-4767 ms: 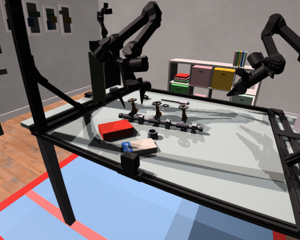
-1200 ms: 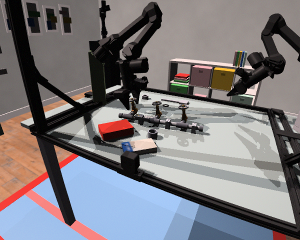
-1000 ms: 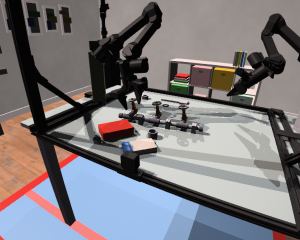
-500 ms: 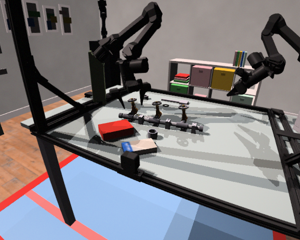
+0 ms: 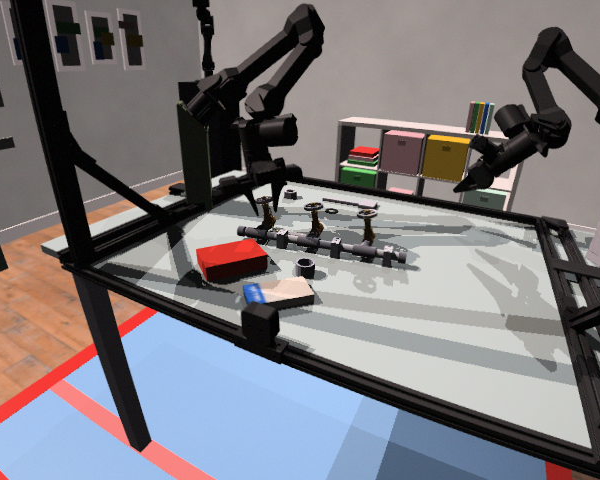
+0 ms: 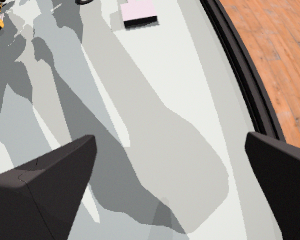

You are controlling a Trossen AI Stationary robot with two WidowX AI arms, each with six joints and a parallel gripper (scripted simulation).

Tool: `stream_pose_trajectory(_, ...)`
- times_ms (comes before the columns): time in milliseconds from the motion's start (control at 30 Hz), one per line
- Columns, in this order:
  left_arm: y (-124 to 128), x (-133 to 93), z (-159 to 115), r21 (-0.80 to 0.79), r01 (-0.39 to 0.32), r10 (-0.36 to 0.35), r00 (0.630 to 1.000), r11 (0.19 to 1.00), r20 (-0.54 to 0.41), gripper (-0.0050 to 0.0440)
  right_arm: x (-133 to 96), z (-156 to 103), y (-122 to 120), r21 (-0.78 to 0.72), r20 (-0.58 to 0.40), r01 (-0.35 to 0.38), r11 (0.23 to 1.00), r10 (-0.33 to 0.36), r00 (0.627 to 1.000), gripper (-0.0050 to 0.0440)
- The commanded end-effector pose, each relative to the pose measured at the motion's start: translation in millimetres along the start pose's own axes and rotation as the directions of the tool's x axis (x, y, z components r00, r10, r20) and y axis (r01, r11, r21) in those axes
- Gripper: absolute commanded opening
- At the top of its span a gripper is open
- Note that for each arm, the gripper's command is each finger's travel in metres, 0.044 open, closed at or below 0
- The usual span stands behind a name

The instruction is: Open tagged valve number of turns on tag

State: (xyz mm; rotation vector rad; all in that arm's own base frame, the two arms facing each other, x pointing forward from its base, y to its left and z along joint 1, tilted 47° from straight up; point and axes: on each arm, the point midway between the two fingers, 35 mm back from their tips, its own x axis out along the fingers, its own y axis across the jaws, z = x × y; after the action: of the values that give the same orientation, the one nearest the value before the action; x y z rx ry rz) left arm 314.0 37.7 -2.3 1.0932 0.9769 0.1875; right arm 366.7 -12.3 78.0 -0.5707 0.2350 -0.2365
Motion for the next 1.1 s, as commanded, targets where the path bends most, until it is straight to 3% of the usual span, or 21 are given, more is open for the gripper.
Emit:
stream_pose_trajectory(0, 0.1, -0.1, 0.2, -0.002, 0.001, -0.001, 1.000, 1.000, 0.001, 0.0112, 0.0, 0.0, 0.0, 0.000, 0.000, 0.000, 1.000, 0.000, 1.000, 0.0400)
stream_pose_trajectory(167, 0.1, -0.1, 0.2, -0.002, 0.001, -0.001, 1.000, 1.000, 0.001, 0.0000, 0.0, 0.0, 0.0, 0.000, 0.000, 0.000, 1.000, 0.000, 1.000, 0.0400)
stream_pose_trajectory(567, 0.0, 0.0, 0.0, -0.016, 0.000, 0.000, 1.000, 1.000, 0.000, 0.0000, 0.0, 0.0, 0.0, 0.000, 0.000, 0.000, 1.000, 0.000, 1.000, 0.0400)
stream_pose_trajectory(767, 0.0, 0.0, 0.0, -0.405, 0.002, -0.001, 1.000, 0.914, 0.002, 0.0000, 0.0, 0.0, 0.0, 0.000, 0.000, 0.000, 1.000, 0.000, 1.000, 0.0400)
stream_pose_trajectory(1033, -0.1, 0.0, 0.0, -0.753, 0.003, -0.001, 1.000, 0.658, 0.004, 0.0000, 0.0, 0.0, 0.0, 0.000, 0.000, 0.000, 1.000, 0.000, 1.000, 0.0400)
stream_pose_trajectory(1067, -0.1, 0.0, 0.0, -0.753, 0.003, -0.001, 1.000, 0.658, 0.004, 0.0000, 0.0, 0.0, 0.0, 0.000, 0.000, 0.000, 1.000, 0.000, 1.000, 0.0400)
